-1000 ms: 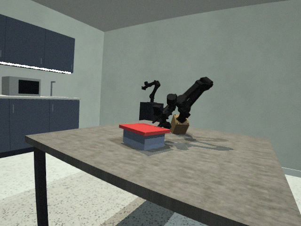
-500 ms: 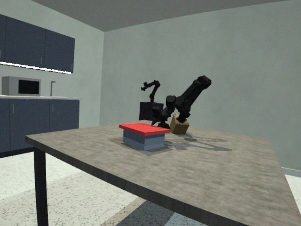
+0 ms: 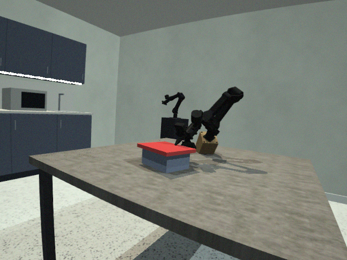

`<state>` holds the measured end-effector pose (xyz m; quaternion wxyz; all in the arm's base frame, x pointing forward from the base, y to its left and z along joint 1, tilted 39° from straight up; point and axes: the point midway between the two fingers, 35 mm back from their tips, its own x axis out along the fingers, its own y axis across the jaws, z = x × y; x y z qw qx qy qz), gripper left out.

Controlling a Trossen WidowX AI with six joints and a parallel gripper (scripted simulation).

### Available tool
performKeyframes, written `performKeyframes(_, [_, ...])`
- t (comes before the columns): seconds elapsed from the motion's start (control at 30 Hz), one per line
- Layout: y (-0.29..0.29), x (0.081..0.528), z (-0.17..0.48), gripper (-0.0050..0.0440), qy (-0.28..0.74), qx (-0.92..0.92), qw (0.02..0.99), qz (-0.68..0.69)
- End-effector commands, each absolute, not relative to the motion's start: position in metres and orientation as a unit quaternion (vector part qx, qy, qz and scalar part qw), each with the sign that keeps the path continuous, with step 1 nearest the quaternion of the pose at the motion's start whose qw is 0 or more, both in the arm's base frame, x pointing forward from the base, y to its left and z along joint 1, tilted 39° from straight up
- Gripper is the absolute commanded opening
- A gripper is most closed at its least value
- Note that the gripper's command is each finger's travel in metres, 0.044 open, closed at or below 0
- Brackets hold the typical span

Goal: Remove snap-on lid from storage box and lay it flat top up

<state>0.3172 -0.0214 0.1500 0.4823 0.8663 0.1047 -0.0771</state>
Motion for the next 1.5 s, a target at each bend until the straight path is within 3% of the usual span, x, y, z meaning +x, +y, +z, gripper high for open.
performKeyframes(0.0, [-0.0221,0.3176,0.1506,0.005,0.102,0.867,0.482,-0.077])
performKeyframes(0.03, [-0.0221,0.3176,0.1506,0.005,0.102,0.867,0.482,-0.077])
performKeyframes(0.1, [-0.0221,0.3176,0.1506,0.0002,0.102,0.867,0.482,-0.077])
performKeyframes(0.6, [-0.0225,0.316,0.1517,-0.0005,0.105,0.866,0.482,-0.077])
performKeyframes(0.8, [-0.0232,0.315,0.1529,-0.005,0.105,0.866,0.482,-0.077])
performKeyframes(1.47, [-0.0247,0.3129,0.156,-0.005,0.105,0.866,0.482,-0.077])
